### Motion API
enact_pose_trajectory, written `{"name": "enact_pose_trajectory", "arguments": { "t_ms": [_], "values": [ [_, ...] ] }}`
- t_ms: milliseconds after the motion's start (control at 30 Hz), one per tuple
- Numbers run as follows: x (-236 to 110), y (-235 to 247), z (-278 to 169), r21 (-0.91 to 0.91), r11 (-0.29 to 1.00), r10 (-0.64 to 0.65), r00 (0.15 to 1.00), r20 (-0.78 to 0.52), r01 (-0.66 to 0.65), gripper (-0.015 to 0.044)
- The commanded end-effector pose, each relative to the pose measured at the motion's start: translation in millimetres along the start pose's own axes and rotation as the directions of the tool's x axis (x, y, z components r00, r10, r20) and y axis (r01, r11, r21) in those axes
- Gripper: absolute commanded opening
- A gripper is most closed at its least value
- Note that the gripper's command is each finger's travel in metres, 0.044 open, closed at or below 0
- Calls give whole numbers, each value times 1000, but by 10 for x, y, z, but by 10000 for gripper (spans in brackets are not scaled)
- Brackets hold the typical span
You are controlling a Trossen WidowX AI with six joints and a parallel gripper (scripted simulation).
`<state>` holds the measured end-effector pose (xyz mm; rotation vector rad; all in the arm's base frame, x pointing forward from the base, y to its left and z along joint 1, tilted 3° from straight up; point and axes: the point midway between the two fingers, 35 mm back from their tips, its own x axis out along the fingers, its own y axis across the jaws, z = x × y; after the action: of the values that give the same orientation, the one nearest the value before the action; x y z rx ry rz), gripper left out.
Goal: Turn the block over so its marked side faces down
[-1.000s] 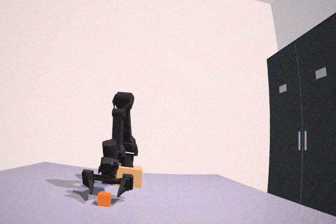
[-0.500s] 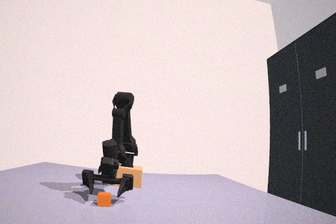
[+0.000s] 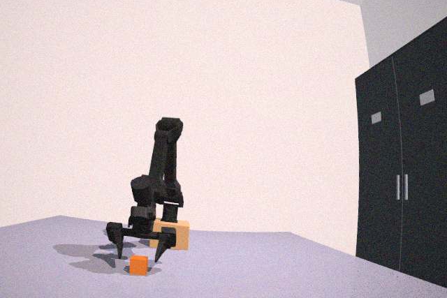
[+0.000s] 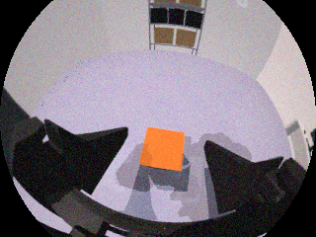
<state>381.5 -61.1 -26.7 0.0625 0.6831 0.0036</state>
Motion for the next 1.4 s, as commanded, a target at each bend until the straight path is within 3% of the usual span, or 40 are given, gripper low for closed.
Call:
{"name": "enact_pose_trajectory", "arguments": {
  "t_ms": [0,100,700,933,1200,1367],
  "values": [
    [-515,28,345,-23,1000,-13,974,-225,8,440],
    [-602,50,278,-16,1000,-7,959,-283,2,440],
    [-581,45,300,-14,1000,-7,953,-303,2,440],
    [-435,21,506,-6,1000,-7,862,-507,4,440],
    [-420,36,702,-12,1000,-12,700,-714,4,440],
    [-441,39,729,-15,1000,-14,663,-748,3,440]
  ]
}}
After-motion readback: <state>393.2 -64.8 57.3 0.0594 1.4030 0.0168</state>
